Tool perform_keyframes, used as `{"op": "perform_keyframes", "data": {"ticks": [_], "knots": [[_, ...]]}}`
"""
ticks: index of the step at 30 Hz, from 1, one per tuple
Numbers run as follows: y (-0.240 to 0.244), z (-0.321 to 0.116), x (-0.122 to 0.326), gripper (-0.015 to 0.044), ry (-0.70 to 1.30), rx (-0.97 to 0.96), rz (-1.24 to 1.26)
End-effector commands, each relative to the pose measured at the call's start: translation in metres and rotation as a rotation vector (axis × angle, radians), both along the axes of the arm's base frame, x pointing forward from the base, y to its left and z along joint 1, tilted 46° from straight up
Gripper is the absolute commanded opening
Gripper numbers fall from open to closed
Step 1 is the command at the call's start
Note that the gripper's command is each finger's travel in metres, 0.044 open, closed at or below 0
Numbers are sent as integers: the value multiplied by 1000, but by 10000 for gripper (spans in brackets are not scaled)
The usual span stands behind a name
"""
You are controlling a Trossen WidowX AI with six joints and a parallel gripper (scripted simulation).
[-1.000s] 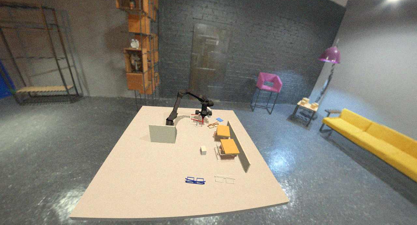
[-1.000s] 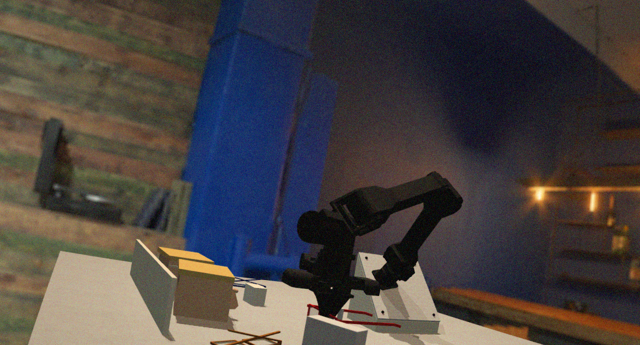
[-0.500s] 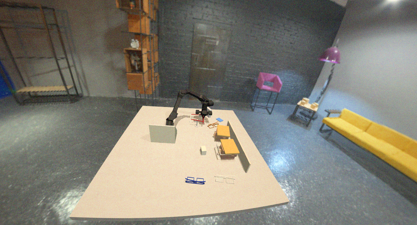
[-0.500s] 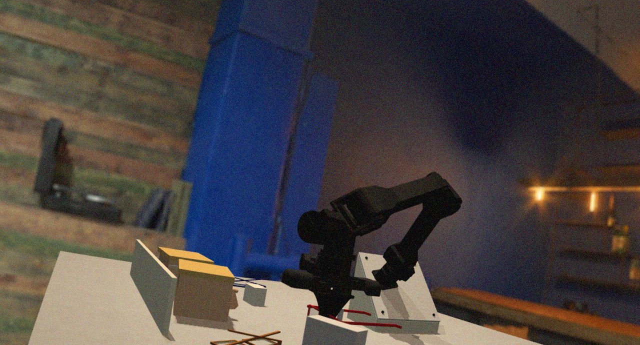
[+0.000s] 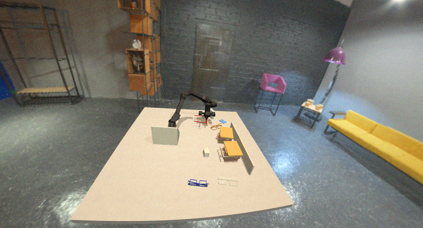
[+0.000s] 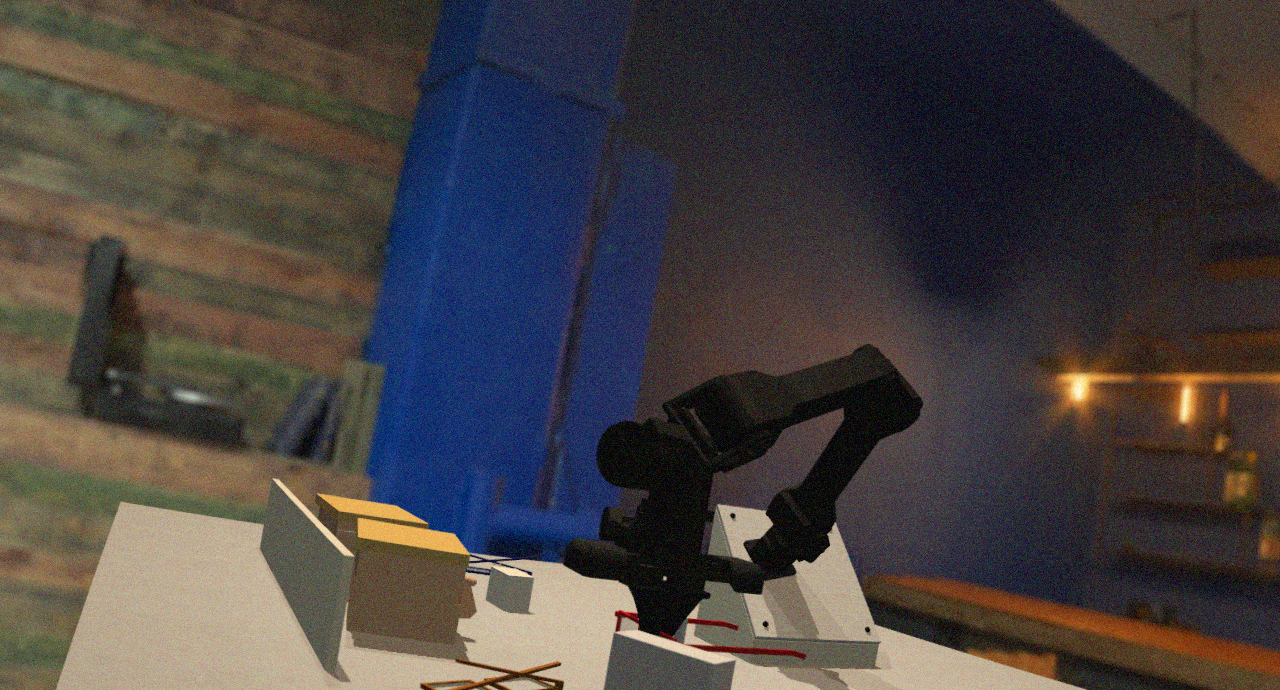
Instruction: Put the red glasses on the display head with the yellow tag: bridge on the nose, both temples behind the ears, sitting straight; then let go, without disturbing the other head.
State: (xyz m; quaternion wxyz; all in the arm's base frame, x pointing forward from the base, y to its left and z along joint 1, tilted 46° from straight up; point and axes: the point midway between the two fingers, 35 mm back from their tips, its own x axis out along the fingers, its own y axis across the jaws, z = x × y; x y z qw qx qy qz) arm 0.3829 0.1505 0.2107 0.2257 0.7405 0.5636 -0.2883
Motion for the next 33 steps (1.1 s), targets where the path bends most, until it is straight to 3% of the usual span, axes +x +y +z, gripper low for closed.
{"op": "perform_keyframes", "data": {"ticks": [1,33], "knots": [[2,2,1,0,1,2,-1],[0,0,1,0,1,1,-1]]}}
